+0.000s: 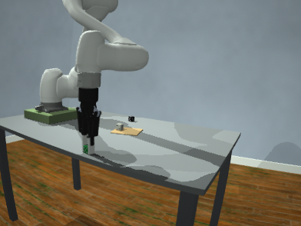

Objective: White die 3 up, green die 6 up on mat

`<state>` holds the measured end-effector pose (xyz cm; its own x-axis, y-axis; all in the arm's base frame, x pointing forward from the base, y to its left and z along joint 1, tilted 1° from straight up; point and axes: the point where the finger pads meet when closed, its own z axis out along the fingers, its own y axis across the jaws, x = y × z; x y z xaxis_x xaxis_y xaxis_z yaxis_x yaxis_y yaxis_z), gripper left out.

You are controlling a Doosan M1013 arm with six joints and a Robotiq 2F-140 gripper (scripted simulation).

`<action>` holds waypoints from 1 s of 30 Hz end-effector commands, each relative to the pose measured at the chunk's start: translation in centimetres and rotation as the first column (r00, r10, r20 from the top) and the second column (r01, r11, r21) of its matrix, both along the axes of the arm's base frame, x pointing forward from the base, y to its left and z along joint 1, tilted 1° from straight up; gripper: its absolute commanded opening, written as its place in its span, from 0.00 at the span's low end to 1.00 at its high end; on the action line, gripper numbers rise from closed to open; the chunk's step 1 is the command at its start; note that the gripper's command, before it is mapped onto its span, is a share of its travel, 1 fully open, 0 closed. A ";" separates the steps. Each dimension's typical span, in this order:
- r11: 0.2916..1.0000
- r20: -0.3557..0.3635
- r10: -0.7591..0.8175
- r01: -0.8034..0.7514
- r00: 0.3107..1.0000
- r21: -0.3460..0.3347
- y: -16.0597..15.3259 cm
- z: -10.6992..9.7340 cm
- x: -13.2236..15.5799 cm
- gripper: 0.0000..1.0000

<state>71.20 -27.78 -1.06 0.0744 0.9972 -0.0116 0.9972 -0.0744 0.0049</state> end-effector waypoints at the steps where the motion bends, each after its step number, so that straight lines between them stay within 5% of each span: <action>1: 1.000 0.000 0.000 0.000 1.000 0.000 0.0 0.0 0.0 0.24; 14: 1.000 0.000 0.000 0.000 1.000 0.000 0.0 1.9 0.0 0.24; 24: 1.000 0.000 0.000 0.000 1.000 0.000 0.1 8.9 0.0 0.24; 30: 1.000 0.000 0.000 0.000 1.000 0.000 0.1 10.0 0.0 0.24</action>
<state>71.16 -27.66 8.88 0.0745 0.9972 -0.0115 0.9972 -0.0744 0.0047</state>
